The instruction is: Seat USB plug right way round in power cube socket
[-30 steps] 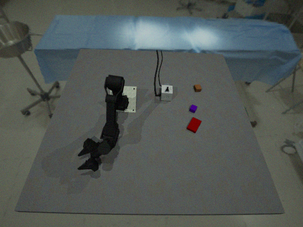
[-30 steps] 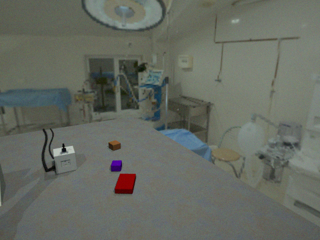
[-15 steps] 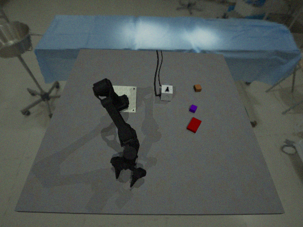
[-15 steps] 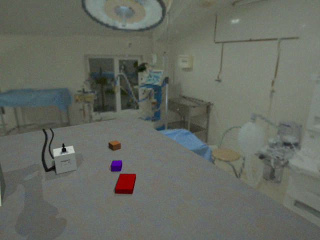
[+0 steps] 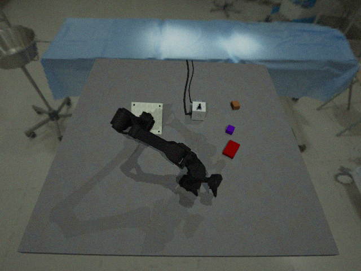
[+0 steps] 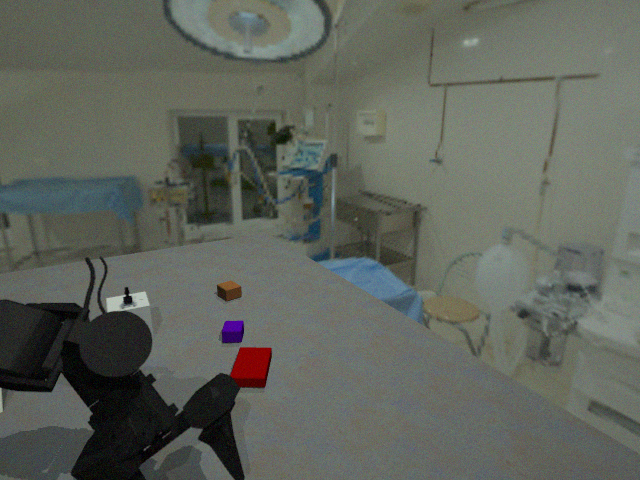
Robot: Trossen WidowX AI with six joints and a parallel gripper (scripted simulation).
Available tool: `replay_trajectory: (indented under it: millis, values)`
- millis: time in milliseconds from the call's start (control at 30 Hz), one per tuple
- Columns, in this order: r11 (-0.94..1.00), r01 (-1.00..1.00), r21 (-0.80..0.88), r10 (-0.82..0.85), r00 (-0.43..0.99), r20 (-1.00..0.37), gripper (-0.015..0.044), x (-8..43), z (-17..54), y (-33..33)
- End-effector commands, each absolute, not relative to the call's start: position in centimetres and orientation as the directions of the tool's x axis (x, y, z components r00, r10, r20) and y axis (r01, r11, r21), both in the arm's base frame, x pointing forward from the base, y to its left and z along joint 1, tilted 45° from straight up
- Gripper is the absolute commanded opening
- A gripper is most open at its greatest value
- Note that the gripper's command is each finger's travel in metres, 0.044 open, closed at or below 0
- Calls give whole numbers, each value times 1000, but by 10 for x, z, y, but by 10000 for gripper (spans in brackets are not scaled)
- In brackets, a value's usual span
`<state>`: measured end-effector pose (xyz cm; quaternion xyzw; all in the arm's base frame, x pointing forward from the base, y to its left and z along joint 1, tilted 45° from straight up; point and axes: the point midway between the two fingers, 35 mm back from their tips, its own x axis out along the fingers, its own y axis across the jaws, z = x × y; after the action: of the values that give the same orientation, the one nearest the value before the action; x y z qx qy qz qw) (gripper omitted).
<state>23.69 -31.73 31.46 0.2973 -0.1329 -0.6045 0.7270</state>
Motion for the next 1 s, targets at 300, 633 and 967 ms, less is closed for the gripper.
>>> replay_trajectory:
  millis: [300,633,967]
  values:
    - [-15,852,523,-652,388,-651,440,380,166,-174]
    - [-159,957,245,-530,126,-838,440,382,74,-28]
    - [-241,969,64,-671,-119,-731,440,323,30,79]
